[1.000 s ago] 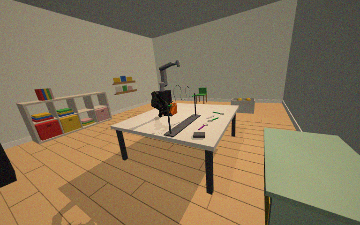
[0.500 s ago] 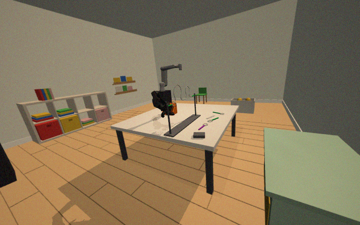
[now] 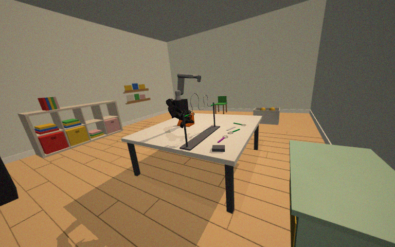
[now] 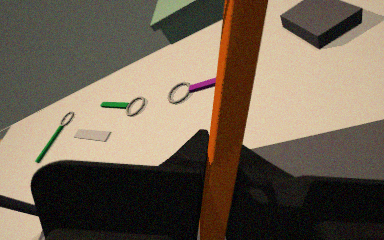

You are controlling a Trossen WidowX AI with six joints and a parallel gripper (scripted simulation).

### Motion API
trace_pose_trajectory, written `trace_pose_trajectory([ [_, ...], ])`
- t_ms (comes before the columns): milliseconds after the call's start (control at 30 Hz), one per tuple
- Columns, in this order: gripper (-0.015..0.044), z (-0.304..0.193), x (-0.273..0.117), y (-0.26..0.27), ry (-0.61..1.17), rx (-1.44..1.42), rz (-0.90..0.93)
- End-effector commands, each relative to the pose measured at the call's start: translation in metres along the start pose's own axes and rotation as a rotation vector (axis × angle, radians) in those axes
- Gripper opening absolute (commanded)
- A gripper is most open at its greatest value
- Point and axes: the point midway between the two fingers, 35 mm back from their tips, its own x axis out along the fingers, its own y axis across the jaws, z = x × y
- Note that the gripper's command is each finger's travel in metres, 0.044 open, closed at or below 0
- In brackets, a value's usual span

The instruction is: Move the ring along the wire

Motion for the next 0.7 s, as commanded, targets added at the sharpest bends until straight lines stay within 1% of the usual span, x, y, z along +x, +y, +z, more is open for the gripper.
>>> trace_pose_trajectory([
  [0, -0.0150, 0.001, -0.001, 0.017, -0.002, 0.091, 0.056],
  [667, -0.0150, 0.022, -0.014, 0.084, -0.001, 0.530, 0.300],
])
